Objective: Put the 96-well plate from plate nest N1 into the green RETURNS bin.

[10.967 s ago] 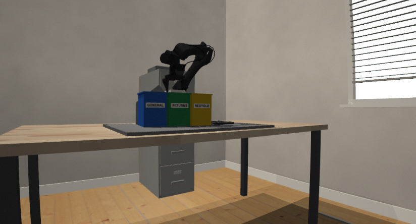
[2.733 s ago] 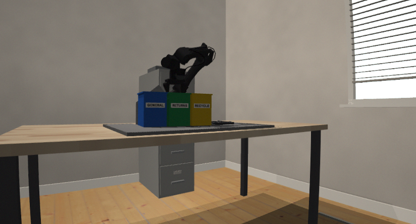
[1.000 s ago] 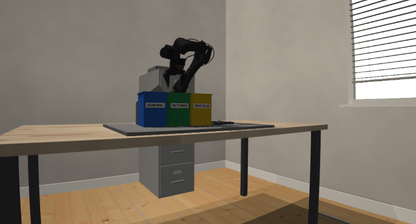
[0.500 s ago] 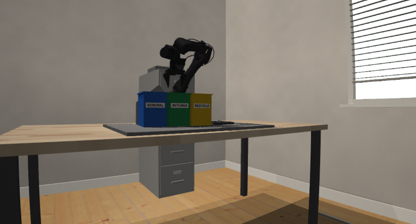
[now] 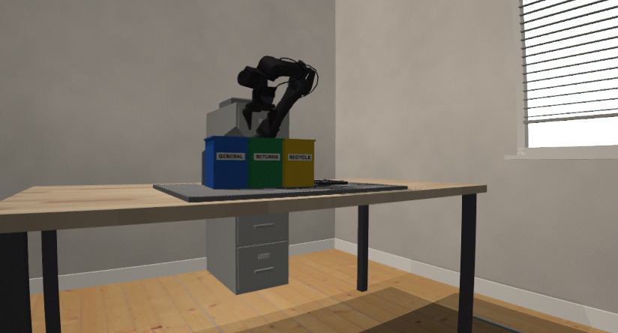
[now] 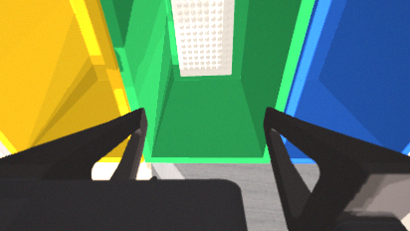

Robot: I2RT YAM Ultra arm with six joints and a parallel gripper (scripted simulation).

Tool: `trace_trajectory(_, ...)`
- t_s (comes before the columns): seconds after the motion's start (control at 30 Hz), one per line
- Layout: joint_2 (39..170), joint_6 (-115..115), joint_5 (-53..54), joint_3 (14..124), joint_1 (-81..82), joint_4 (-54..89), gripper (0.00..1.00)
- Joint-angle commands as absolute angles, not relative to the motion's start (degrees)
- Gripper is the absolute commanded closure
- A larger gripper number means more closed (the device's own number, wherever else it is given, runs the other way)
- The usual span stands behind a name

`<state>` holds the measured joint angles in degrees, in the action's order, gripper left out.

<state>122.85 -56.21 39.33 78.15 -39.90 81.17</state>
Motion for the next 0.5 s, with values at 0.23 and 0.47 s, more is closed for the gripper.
trace_trajectory(0.23,122.37,-56.62,39.54,80.17,-41.48,81.86,0.18)
trace_trajectory(0.47,120.68,-57.59,38.48,76.92,-42.22,81.04,0.18)
